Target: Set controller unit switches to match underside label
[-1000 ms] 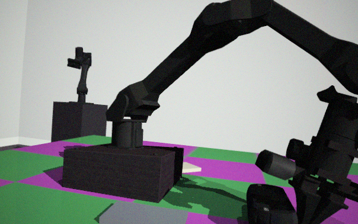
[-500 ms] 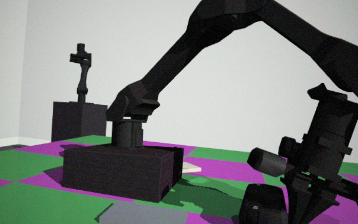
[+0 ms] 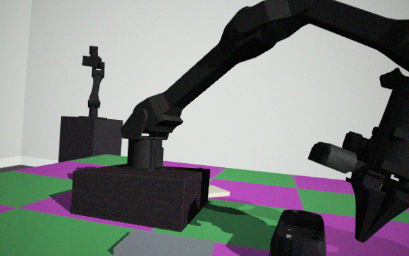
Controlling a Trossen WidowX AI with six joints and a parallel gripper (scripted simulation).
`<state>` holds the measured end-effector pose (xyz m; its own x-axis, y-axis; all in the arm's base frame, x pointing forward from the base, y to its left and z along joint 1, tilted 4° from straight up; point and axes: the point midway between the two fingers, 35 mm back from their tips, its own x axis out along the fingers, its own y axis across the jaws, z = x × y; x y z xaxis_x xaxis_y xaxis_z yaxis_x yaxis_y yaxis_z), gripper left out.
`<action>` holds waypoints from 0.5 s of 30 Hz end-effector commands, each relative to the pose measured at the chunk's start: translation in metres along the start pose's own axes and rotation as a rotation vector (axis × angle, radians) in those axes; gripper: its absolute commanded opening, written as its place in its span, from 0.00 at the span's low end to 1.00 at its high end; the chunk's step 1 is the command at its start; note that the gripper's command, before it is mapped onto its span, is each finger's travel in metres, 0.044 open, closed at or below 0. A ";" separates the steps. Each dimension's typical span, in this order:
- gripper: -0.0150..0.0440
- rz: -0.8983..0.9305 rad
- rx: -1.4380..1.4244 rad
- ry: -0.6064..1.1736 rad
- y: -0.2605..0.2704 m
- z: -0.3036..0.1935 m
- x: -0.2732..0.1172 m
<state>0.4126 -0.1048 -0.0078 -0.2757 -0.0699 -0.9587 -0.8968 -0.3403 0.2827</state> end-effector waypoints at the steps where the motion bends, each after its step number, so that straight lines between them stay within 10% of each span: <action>1: 0.25 0.009 0.000 -0.010 -0.008 0.002 -0.014; 15: 0.25 -0.167 0.105 0.004 0.016 0.028 -0.023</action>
<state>0.4041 -0.0882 0.0117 -0.1782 -0.0375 -0.9833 -0.9434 -0.2775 0.1815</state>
